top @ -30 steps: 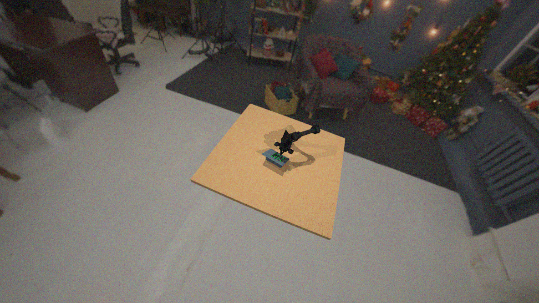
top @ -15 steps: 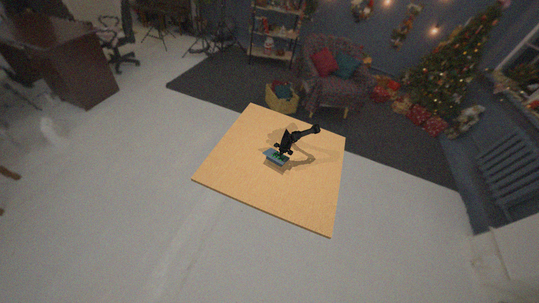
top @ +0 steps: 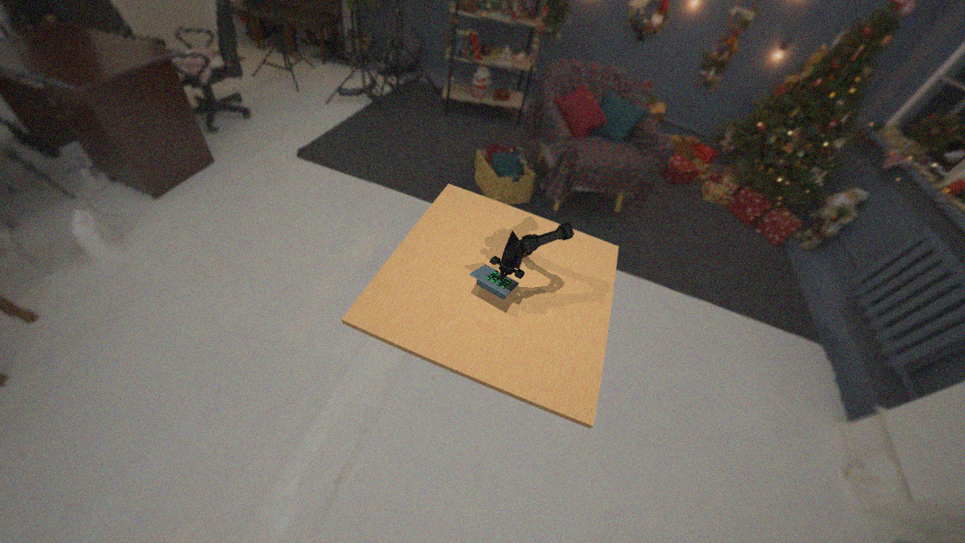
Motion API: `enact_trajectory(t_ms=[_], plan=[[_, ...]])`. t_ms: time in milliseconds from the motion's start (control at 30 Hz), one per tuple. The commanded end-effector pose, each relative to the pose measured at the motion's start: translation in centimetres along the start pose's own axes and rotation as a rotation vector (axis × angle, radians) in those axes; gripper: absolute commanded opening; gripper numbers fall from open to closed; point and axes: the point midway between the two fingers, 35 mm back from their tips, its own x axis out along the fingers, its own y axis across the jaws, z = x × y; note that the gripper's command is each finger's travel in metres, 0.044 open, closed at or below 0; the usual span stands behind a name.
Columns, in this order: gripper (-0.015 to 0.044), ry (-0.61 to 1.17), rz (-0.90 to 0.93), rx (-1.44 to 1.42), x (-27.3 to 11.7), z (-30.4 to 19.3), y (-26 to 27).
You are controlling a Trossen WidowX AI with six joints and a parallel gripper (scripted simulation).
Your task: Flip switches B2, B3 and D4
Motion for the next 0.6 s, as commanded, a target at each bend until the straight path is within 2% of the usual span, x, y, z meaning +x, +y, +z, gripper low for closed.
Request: enact_trajectory(t_ms=[0,567], plan=[[0.0000,0.000,-0.004,0.005,0.03,-0.01,-0.08],[0.0000,0.000,-0.004,0.005,0.24,-0.01,-0.08]])
